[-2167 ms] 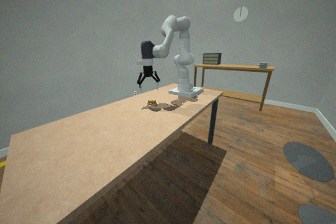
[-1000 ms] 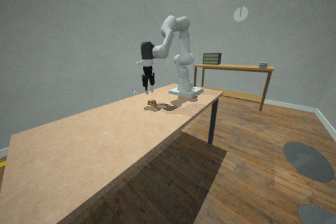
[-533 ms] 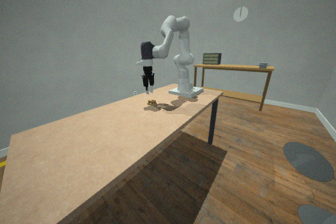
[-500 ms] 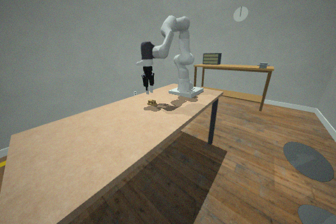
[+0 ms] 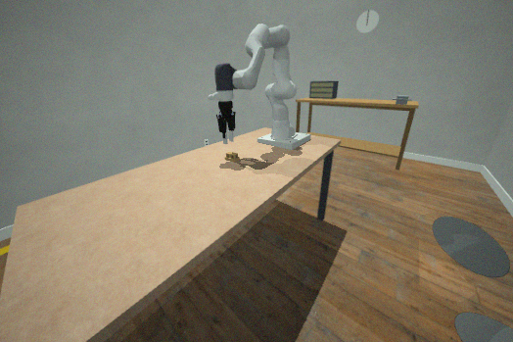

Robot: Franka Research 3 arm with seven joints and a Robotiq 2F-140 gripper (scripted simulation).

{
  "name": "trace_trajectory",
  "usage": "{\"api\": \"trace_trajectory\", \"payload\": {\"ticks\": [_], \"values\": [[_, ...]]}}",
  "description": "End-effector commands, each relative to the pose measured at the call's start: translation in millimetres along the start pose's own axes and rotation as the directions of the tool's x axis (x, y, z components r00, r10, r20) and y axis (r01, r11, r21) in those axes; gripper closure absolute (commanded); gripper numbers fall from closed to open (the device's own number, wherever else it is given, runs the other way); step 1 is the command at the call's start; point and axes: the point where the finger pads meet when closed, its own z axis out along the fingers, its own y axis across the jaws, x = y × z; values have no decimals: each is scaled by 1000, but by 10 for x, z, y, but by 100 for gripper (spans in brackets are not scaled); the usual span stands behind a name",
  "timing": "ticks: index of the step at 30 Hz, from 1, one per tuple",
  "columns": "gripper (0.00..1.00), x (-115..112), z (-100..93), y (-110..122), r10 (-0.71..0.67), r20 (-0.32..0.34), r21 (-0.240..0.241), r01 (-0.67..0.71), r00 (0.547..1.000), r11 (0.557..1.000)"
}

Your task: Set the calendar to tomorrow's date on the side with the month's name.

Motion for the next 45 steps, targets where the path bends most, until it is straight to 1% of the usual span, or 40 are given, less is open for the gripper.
{"api": "trace_trajectory", "payload": {"ticks": [1, 17, 32, 34, 45], "values": [[71, -10, 15, 0, -3, 3, 0, 3, 1000, 1000], [71, -10, 127, 1, -3, 4, 0, 3, 1000, 1000], [71, -9, 359, 2, -3, 4, 0, 3, 1000, 1000], [71, -9, 359, 2, -3, 4, 0, 3, 1000, 1000], [71, -9, 487, 3, -3, 4, 0, 3, 1000, 1000]]}}
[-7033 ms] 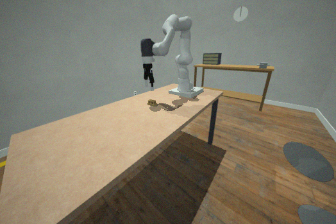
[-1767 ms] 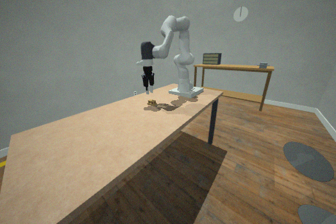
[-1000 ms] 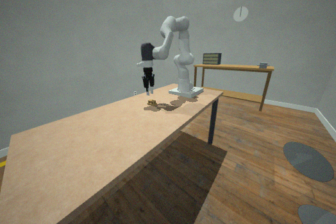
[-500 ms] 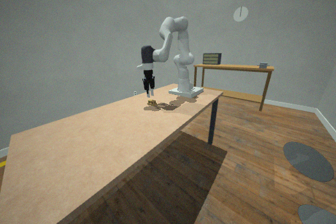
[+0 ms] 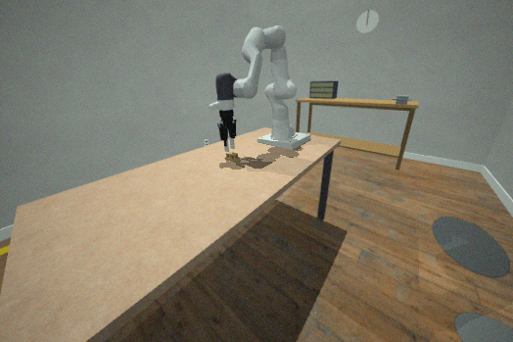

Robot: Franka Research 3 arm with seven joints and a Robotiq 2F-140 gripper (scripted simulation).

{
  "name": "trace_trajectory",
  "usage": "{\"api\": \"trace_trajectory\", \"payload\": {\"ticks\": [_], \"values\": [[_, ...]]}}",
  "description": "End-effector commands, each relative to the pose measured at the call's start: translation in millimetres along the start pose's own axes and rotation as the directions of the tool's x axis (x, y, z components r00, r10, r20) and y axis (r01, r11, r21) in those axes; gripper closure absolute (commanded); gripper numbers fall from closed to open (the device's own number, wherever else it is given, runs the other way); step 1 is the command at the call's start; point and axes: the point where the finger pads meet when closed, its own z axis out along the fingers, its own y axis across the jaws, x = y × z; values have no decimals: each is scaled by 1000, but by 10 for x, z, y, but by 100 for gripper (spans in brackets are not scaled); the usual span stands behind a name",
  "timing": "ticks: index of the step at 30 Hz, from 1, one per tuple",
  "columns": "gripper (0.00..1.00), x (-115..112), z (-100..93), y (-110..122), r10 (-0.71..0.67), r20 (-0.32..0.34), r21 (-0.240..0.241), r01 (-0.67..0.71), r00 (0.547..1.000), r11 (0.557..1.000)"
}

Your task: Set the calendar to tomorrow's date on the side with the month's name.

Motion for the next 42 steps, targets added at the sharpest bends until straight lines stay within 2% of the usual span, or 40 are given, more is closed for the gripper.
{"api": "trace_trajectory", "payload": {"ticks": [1, 42], "values": [[71, 21, 34, -17, 6, -4, 7, -6, 1000, 1000], [71, 21, 68, -17, 6, -4, 7, -6, 1000, 1000]]}}
